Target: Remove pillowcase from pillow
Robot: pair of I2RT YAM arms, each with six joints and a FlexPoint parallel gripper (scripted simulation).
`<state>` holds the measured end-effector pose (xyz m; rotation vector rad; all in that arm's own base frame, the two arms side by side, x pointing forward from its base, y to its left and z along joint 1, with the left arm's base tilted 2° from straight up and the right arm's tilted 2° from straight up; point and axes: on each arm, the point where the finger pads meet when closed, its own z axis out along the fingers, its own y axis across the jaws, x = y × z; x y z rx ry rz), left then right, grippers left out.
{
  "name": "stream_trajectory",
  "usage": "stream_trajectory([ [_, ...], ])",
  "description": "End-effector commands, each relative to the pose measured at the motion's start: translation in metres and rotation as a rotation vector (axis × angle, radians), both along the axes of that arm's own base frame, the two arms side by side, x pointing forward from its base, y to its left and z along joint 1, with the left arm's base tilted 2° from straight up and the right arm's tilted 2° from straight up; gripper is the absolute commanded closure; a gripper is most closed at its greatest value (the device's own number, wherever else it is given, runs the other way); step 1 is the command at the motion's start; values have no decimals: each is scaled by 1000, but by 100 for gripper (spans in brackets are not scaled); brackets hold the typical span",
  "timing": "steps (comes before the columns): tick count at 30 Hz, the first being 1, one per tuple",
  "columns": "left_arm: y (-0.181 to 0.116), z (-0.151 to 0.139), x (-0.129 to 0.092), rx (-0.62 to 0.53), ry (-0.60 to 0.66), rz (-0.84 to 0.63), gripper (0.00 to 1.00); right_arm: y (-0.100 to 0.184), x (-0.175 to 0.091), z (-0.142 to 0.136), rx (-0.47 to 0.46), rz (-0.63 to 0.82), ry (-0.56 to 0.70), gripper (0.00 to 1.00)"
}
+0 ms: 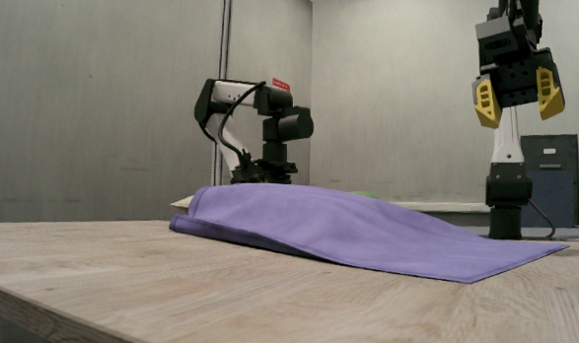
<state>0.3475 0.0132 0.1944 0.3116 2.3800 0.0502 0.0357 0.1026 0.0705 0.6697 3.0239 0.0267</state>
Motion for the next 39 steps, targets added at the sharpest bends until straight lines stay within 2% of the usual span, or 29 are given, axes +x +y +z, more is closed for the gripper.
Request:
stream_trajectory([
  [1, 1, -16, -13, 8, 90, -30, 40, 11, 7, 7, 47, -5, -26, 100],
  [8, 6, -28, -18, 21, 175, -63, 40, 11, 7, 7, 47, -5, -26, 100],
  [10, 10, -31, -3, 21, 168, -77, 40, 11, 7, 7, 47, -5, -26, 100],
  [20, 9, -74, -9, -45, 341, -135, 40, 11, 7, 7, 47, -5, -26, 100],
  [27, 8, -83, -8, -55, 370, -144, 40, 11, 7, 7, 47, -5, -26, 100],
  [29, 10, -74, -3, -42, 324, -138, 40, 11, 7, 7, 47, -5, -26, 100],
  [30, 10, -94, -15, -63, 397, -125, 40, 11, 7, 7, 47, -5, -26, 100],
  [31, 9, -101, -21, -62, 429, -111, 40, 11, 7, 7, 47, -5, -26, 100],
  [33, 10, -99, -14, -53, 399, -115, 40, 11, 7, 7, 47, -5, -26, 100],
  [39, 10, -111, -14, -54, 397, -119, 40, 11, 7, 7, 47, -5, -26, 100],
])
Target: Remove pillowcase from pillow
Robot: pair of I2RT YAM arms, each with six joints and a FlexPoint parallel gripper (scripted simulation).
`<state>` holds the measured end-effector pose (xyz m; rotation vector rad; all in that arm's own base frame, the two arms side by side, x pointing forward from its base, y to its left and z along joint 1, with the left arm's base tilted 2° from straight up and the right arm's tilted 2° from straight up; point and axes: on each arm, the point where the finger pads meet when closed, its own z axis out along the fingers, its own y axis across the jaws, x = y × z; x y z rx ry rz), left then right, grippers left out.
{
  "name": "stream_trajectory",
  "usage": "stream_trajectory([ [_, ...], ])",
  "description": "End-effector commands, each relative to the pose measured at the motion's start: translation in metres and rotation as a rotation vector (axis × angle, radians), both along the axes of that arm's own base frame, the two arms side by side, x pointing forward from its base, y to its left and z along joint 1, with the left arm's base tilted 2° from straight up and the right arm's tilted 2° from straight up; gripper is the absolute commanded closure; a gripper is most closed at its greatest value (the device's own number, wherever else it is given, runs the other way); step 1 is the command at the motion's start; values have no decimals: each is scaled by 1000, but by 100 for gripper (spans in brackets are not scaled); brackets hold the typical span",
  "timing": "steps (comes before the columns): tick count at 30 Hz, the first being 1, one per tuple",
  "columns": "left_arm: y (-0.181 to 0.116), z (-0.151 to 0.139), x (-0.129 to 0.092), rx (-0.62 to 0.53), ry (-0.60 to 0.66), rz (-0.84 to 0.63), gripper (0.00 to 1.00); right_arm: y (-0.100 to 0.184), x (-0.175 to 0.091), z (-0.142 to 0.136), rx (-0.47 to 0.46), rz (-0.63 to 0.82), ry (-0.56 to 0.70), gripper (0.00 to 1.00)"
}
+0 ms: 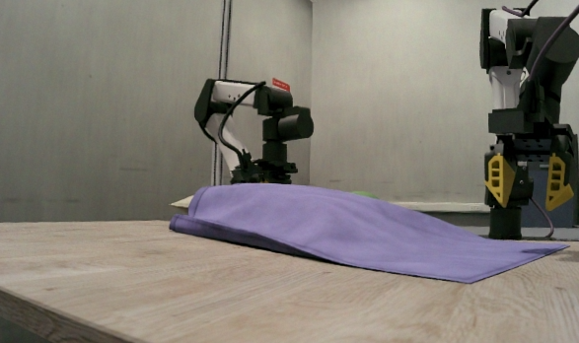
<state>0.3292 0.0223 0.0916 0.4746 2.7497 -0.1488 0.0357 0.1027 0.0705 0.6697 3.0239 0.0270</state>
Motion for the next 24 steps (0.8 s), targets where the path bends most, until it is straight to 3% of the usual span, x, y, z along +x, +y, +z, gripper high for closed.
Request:
stream_trajectory([
  [1, 1, -10, 4, 2, -8, 1, 40, 11, 6, 7, 47, -5, -26, 100],
  [5, 1, 0, 6, 9, -47, 0, 40, 11, 6, 7, 47, -5, -26, 100],
  [7, 1, -18, 4, 2, -5, -1, 40, 11, 6, 7, 47, -5, -26, 100],
  [24, 0, -44, 5, 2, -12, -14, 40, 11, 6, 7, 47, -5, -26, 100],
])
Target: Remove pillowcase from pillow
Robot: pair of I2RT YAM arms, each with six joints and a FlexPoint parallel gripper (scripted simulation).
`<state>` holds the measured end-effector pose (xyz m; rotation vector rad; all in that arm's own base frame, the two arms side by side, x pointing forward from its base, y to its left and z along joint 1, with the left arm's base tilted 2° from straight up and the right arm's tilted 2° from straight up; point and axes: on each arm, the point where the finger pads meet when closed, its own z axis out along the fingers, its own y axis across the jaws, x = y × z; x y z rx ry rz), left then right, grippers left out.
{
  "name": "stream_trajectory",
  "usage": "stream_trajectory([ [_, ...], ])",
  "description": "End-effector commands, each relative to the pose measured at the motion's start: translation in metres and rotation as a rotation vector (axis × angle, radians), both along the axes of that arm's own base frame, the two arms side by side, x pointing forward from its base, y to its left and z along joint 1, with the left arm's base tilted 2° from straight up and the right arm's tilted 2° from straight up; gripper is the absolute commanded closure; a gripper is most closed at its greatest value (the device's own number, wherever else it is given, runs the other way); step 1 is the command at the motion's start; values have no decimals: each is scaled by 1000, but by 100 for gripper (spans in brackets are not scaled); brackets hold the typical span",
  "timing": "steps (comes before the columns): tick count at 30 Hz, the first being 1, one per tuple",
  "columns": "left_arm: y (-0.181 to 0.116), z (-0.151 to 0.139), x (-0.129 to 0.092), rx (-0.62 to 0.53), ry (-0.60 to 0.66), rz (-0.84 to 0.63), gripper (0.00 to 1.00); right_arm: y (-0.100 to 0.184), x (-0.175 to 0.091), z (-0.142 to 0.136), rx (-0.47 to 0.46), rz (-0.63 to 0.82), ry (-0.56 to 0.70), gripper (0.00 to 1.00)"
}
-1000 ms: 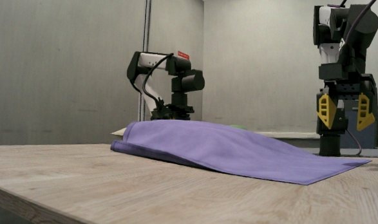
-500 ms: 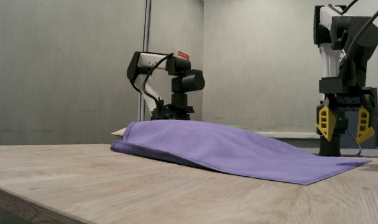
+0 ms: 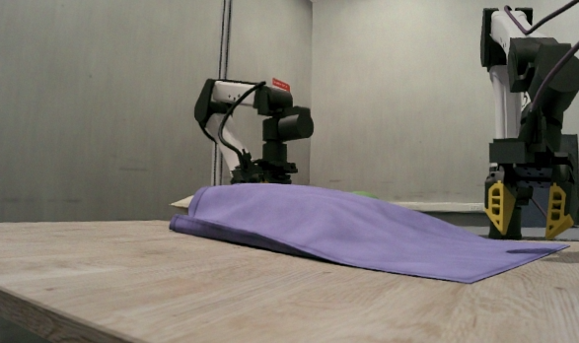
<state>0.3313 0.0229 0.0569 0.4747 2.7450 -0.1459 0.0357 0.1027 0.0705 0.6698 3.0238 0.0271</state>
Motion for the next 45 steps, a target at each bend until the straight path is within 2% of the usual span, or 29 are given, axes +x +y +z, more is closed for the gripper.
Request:
stream_trajectory([
  [1, -1, -11, 2, 0, -6, -14, 40, 11, 6, 7, 47, -5, -26, 100],
  [14, 0, -4, 8, 5, -37, -9, 40, 11, 6, 7, 47, -5, -26, 100],
  [16, -1, -16, 2, -3, -2, -15, 40, 11, 6, 7, 47, -5, -26, 100],
  [19, 0, -6, 7, 3, -37, -15, 40, 11, 6, 7, 47, -5, -26, 100],
  [27, -2, -18, 2, -4, -6, -16, 40, 11, 6, 7, 47, -5, -26, 100],
  [30, -1, -15, 4, -4, -8, -15, 40, 11, 6, 7, 47, -5, -26, 100],
  [31, 0, -6, 8, 5, -46, -10, 40, 11, 6, 7, 47, -5, -26, 100],
  [38, -2, -19, 3, -5, -12, -17, 40, 11, 6, 7, 47, -5, -26, 100],
  [45, -1, -15, 8, -2, -27, -16, 40, 11, 6, 7, 47, -5, -26, 100],
])
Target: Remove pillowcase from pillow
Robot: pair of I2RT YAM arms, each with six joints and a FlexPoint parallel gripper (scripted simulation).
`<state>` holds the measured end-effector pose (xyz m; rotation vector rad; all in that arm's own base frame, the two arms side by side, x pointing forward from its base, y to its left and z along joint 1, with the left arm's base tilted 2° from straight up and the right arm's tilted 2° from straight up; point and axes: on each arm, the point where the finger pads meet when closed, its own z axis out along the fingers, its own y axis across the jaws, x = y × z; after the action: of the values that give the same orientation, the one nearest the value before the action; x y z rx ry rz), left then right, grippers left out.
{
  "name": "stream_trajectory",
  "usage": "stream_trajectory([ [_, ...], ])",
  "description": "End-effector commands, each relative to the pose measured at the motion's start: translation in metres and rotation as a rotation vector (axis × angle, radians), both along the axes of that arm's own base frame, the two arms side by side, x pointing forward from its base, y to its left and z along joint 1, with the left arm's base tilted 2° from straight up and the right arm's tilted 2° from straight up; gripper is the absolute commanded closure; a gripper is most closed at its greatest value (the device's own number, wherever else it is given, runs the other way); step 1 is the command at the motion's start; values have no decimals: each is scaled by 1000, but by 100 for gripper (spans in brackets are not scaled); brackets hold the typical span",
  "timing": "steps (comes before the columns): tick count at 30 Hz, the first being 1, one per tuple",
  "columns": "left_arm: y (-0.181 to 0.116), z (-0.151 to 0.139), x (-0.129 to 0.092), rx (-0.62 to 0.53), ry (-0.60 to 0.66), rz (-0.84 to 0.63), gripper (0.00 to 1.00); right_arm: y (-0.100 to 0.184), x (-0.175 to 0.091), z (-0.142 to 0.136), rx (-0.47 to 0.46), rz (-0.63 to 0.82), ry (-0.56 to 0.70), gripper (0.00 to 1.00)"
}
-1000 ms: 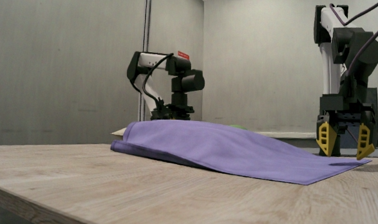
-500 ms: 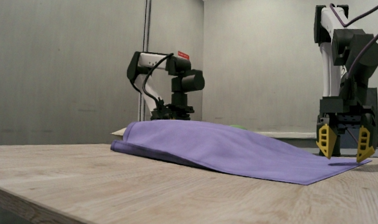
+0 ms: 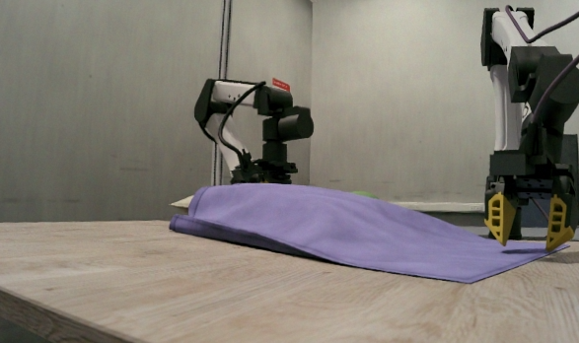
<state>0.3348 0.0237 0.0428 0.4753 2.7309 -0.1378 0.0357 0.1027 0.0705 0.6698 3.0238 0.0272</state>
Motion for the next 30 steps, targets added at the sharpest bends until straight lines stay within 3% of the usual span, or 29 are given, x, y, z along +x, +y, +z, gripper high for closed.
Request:
stream_trajectory([
  [1, -2, -1, 4, -5, -12, -16, 40, 11, 6, 7, 47, -5, -26, 100],
  [30, -2, -10, 4, -7, -8, -17, 40, 11, 6, 7, 47, -5, -26, 100],
])
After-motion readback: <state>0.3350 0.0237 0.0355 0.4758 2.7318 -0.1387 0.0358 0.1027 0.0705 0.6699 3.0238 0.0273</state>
